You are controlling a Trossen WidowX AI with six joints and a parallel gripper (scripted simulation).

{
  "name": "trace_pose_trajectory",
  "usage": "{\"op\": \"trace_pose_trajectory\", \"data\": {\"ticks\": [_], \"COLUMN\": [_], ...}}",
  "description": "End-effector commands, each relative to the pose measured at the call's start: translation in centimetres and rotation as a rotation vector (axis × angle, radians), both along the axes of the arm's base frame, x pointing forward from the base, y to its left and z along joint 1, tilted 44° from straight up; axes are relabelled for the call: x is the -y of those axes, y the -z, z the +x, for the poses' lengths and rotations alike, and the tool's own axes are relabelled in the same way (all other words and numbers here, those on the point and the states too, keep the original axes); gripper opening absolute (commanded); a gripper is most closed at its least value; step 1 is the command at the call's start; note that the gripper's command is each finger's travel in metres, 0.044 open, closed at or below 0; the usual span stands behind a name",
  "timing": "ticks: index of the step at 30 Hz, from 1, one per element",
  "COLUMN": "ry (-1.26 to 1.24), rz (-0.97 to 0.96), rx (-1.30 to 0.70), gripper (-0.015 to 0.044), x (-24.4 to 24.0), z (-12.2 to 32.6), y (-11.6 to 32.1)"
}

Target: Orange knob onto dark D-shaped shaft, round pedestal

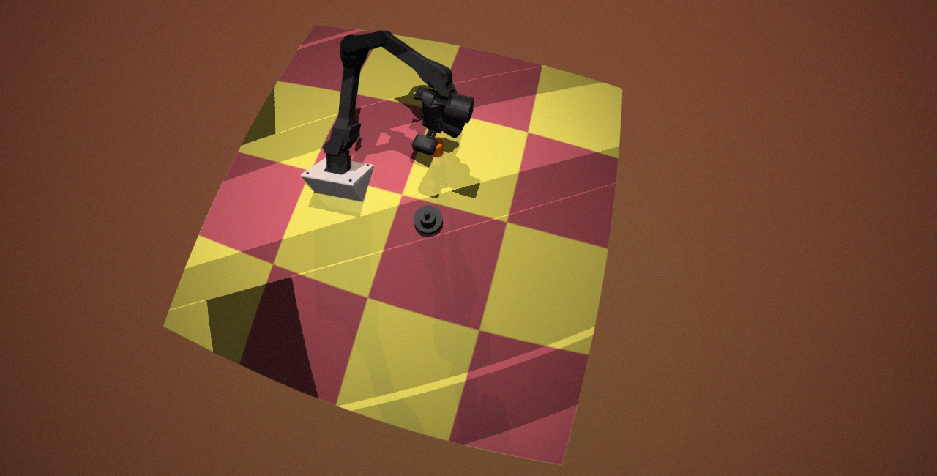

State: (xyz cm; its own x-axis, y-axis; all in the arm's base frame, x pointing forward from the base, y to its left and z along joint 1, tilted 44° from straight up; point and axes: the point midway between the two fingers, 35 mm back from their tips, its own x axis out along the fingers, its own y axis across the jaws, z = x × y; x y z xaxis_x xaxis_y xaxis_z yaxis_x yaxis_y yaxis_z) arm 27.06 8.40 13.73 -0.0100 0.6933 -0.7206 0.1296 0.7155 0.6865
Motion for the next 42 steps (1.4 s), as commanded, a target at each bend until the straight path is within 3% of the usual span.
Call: {"op": "trace_pose_trajectory", "data": {"ticks": [1, 42], "ry": [0.005, 0.005], "rz": [0.004, 0.007], "rx": [0.000, 0.001], "gripper": [0.0440, 0.0440], "x": [-0.4, -4.9], "z": [0.0, 0.0], "y": [0.4, 5.0]}}
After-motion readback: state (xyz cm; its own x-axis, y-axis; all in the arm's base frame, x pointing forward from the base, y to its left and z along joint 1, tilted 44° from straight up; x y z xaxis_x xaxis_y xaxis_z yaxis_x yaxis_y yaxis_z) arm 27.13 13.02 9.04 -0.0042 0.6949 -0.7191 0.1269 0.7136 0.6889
